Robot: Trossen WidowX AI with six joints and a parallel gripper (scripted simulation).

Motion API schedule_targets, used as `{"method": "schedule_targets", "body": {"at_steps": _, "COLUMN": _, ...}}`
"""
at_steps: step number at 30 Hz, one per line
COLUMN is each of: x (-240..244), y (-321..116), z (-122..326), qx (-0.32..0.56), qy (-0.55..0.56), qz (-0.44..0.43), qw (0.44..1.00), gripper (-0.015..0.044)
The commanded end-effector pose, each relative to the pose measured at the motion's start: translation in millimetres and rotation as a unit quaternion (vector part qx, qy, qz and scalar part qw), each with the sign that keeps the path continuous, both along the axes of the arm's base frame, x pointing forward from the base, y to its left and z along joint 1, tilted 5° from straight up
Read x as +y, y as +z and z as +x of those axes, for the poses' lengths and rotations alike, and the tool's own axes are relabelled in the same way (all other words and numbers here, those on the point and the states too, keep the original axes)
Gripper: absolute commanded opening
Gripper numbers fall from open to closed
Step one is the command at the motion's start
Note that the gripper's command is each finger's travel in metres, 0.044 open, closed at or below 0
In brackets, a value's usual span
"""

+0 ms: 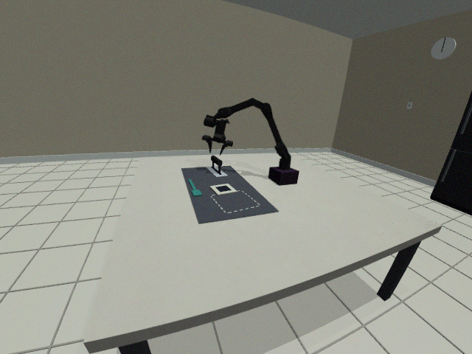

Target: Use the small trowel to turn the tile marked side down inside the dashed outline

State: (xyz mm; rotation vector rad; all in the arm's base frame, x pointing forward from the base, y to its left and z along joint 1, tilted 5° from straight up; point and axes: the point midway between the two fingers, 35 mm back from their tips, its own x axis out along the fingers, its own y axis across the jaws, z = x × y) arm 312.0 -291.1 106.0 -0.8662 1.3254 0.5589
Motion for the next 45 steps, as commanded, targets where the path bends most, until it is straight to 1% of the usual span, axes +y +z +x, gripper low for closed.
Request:
{"method": "schedule_targets", "body": {"at_steps": 1, "x": 0, "y": -6, "z": -2, "qx": -0.026, "qy": -0.067, "qz": 0.019, "qw": 0.997, "gripper": 0.0300}}
{"method": "schedule_targets", "body": {"at_steps": 11, "x": -2, "y": -11, "z": -5, "qx": -0.088, "qy": -0.217, "qz": 0.062, "qw": 0.970, "gripper": 0.0300}}
{"method": "schedule_targets", "body": {"at_steps": 21, "x": -5, "y": -17, "z": -10, "qx": -0.144, "qy": -0.360, "qz": 0.112, "qw": 0.915, "gripper": 0.0300}}
{"method": "schedule_targets", "body": {"at_steps": 36, "x": -4, "y": -19, "z": -15, "qx": -0.208, "qy": -0.541, "qz": 0.196, "qw": 0.791, "gripper": 0.0300}}
{"method": "schedule_targets", "body": {"at_steps": 45, "x": -1, "y": -25, "z": -21, "qx": -0.233, "qy": -0.635, "qz": 0.259, "qw": 0.690, "gripper": 0.0300}}
